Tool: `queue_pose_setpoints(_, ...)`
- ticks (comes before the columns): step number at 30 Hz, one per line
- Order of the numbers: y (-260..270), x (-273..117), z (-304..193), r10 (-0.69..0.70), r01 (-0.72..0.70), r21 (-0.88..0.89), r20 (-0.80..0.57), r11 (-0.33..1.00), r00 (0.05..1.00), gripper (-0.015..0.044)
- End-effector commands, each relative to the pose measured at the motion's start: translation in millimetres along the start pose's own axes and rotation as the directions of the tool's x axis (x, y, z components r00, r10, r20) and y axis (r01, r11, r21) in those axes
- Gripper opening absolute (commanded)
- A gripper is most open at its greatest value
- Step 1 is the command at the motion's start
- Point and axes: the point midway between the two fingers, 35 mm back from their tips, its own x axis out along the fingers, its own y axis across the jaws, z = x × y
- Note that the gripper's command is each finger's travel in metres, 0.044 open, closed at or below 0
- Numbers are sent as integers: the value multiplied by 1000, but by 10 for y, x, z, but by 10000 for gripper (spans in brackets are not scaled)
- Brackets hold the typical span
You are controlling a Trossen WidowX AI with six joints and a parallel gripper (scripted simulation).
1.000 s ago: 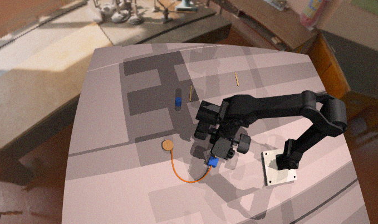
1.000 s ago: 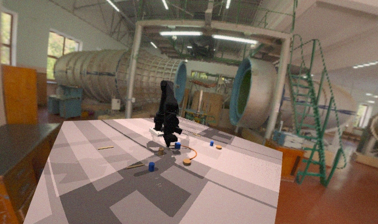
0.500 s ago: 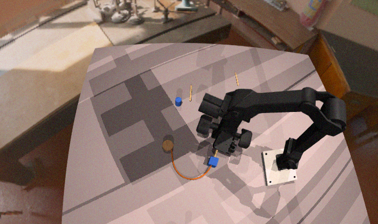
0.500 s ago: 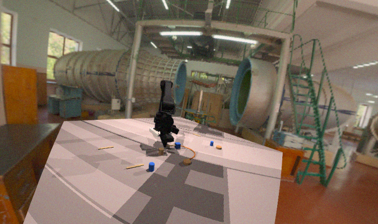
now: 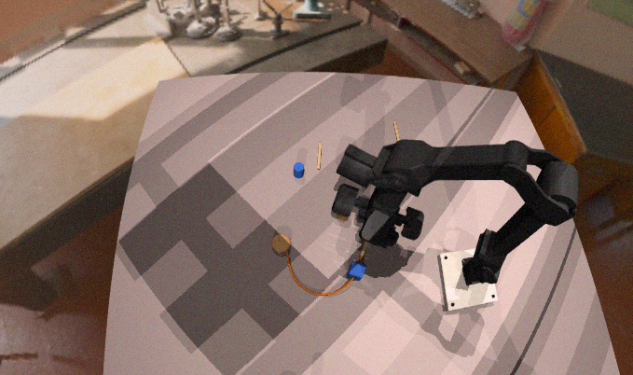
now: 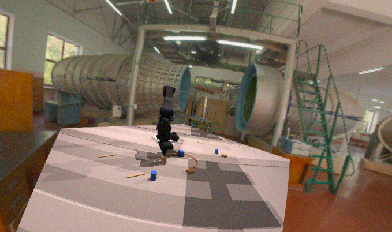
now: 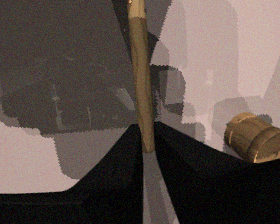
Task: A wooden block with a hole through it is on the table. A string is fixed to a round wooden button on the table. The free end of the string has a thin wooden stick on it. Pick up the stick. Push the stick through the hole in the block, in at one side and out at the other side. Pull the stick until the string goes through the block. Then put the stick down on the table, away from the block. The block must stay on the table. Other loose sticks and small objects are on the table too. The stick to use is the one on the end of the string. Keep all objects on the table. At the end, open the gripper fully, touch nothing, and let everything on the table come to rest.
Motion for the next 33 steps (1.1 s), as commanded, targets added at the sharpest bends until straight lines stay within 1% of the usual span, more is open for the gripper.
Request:
queue_pose_setpoints(1, 5, -5, -45, 0, 0, -2, 6, 1000, 1000, 0)
queue_pose_setpoints(11, 28, -38, -145, 0, 0, -1, 5, 1000, 1000, 0)
queue_pose_setpoints(20, 34, 90, -297, 5, -5, 3, 6, 1000, 1000, 0)
queue_pose_setpoints(26, 33, 65, -282, 5, -5, 9, 0, 1000, 1000, 157)
queue_pose_setpoints(28, 21, -34, -278, 6, -6, 9, 0, 1000, 1000, 210)
queue_pose_setpoints(31, 14, -497, -244, 10, -10, 9, 0, 1000, 1000, 210)
queue_pose_setpoints(33, 38, -706, -221, 12, -12, 9, 0, 1000, 1000, 210)
